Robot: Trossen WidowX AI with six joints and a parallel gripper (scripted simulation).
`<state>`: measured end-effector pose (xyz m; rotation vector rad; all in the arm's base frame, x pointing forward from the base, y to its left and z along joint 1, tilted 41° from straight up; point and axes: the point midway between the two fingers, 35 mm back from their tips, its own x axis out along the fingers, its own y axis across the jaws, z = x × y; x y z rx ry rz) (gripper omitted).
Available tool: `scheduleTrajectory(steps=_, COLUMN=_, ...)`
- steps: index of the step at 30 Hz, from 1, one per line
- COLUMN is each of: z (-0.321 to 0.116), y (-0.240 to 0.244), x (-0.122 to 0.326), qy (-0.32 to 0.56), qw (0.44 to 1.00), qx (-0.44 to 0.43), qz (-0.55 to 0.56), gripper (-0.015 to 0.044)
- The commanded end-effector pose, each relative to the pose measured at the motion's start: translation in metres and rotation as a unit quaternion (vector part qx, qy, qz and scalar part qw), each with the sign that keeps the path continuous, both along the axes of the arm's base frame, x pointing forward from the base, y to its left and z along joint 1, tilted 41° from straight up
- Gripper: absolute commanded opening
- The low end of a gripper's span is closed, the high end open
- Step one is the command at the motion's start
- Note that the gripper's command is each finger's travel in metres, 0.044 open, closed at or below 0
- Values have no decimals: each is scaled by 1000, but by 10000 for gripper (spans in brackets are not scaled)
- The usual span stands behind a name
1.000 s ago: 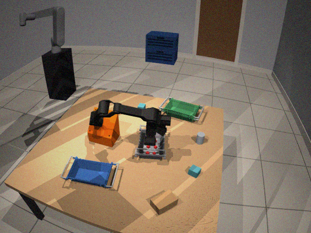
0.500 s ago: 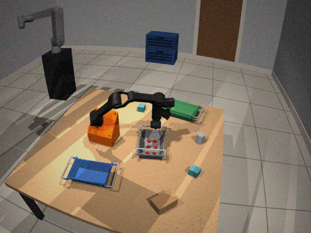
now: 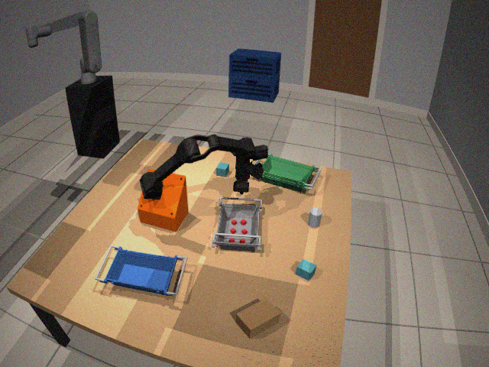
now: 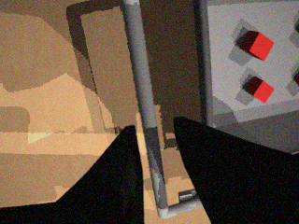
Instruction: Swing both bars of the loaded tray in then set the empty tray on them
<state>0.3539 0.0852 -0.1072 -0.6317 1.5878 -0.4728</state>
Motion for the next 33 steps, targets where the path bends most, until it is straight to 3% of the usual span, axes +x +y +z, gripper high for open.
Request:
scheduleTrajectory(steps=1, z=-9, y=-7, x=-2, qy=3, qw=1000, qx=-2, qz=0, gripper=84)
scheduleTrajectory(steps=11, z=-43, y=-38, x=-5, qy=3, qw=1000, qx=-3, qz=0, gripper=84)
scheduleTrajectory(steps=22, z=-4, y=-36, x=-1, qy=3, qw=1000, qx=-3, qz=0, gripper=84)
scheduleTrajectory(steps=33, z=16, y=-75, x=4, qy=3, qw=1000, qx=-4, qz=0, gripper=84)
